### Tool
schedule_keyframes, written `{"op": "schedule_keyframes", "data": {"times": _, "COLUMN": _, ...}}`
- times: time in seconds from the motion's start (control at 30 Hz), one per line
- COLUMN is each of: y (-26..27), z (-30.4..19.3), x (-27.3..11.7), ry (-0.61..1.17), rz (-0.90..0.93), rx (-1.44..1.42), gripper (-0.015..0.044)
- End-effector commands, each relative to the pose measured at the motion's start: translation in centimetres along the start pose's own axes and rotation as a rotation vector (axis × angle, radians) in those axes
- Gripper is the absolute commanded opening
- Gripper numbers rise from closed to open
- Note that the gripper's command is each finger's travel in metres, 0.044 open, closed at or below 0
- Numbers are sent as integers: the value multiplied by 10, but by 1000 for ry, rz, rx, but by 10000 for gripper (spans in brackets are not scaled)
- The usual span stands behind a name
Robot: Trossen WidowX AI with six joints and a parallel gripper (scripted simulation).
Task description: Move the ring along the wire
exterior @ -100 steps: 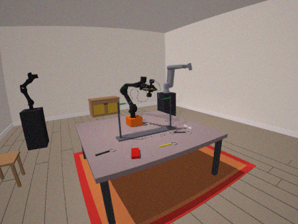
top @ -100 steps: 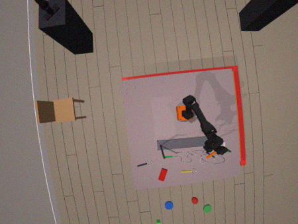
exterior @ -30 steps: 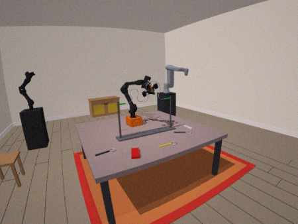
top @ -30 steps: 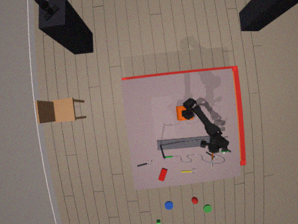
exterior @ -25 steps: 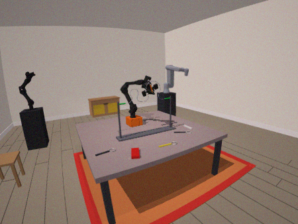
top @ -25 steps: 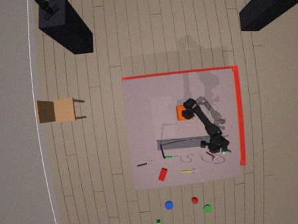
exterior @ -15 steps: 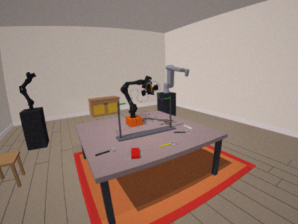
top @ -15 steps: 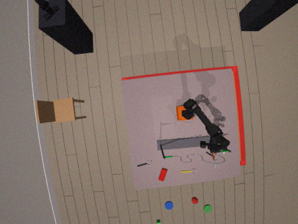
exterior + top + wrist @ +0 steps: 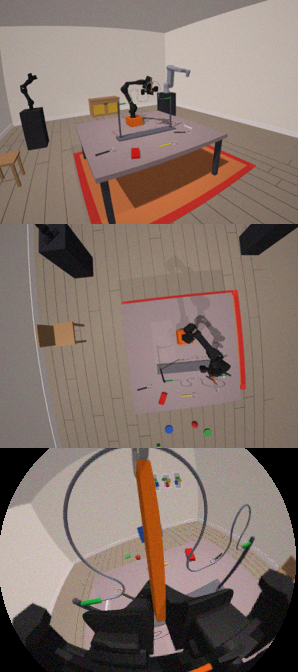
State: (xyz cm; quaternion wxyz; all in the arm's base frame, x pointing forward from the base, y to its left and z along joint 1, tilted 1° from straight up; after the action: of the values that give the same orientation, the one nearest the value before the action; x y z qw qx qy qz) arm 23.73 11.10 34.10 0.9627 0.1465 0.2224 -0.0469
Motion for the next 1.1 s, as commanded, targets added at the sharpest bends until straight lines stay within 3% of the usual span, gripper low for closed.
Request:
{"op": "schedule_keyframes", "data": {"times": 0.0, "y": -1, "z": 0, "x": 0, "ry": -10, "rz": -21, "rx": -41, "gripper": -150}}
{"op": "schedule_keyframes", "data": {"times": 1.07, "y": -8, "z": 0, "x": 2, "ry": -83, "rz": -187, "rx": -397, "gripper": -150}}
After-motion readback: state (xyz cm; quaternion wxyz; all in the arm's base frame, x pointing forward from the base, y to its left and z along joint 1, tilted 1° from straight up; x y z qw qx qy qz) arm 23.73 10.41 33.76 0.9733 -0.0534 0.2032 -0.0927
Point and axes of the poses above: the point midway between the two fingers, 35 mm back from their tips, its own x axis out along the fingers, its own y axis across the jaws, z = x × y, the point moved 6 cm from there along -x, back along the fingers, and after that the axes turned 8 degrees about x, right-handed, at the moved point
